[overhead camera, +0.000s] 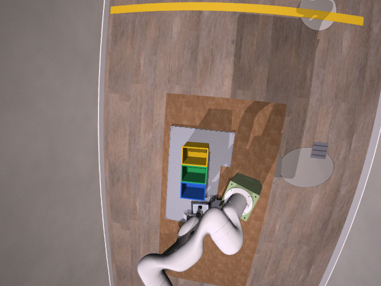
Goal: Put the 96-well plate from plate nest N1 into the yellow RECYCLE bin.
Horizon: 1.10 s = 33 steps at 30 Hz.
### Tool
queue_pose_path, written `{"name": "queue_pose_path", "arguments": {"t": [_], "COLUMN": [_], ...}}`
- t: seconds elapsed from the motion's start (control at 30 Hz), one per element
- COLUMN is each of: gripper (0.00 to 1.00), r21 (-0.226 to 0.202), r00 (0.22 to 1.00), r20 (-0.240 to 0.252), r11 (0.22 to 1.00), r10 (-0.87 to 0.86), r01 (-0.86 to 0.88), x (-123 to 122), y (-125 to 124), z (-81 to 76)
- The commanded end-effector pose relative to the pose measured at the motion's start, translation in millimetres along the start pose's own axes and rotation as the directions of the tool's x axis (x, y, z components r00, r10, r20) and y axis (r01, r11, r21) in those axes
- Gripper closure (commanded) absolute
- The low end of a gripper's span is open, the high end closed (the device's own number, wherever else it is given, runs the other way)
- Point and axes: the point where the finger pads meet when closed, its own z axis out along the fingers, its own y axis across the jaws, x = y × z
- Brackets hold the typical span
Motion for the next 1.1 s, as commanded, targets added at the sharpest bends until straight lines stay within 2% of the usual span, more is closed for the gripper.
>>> {"name": "queue_pose_path", "arguments": {"t": [0.0,0.5,1.07], "gripper": [0.00,0.00,0.00], "r21": [0.001,0.001,0.001], "r00": [1.000,1.000,1.000], "r20": [-0.001,-0.001,-0.001], "r11": [1.000,1.000,1.000], "r10": [0.000,0.000,0.000], "r01": [0.000,0.000,0.000], "x": [0,0,0], "y": [0,0,0], "z": [3.1,4.4,14.4]}}
